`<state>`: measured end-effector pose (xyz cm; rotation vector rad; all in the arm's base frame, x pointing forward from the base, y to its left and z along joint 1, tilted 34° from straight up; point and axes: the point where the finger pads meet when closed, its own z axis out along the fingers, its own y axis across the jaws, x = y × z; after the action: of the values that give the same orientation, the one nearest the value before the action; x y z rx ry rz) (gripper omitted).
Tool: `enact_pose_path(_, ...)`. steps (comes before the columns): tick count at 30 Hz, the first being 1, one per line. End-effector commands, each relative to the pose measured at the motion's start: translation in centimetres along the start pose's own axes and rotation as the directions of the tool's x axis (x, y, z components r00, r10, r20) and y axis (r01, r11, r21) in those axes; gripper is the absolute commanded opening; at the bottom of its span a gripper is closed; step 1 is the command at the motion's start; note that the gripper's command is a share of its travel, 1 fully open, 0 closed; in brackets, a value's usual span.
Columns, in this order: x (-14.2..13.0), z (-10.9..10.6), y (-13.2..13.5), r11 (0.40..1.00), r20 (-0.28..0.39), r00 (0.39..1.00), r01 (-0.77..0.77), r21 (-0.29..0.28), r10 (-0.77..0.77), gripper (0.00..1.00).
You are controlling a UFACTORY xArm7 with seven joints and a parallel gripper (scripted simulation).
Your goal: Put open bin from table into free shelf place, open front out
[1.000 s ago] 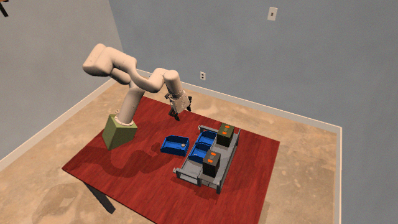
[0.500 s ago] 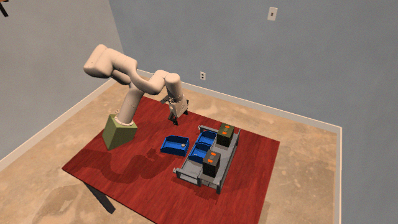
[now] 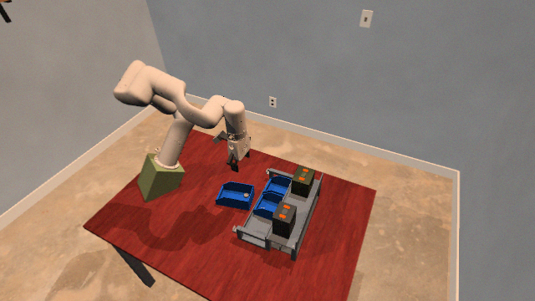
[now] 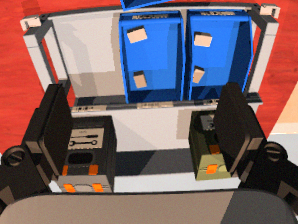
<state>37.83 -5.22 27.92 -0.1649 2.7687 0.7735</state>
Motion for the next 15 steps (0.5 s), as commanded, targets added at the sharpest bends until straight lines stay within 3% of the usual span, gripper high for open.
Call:
enact_pose_path(1, -0.08, -0.2, 0.8, 1.0, 0.002, 1.0, 0.003, 0.001, -0.003, 1.0)
enact_pose_path(15, -0.07, -0.21, 0.99, 1.0, 0.002, 1.0, 0.002, 0.001, -0.002, 1.0)
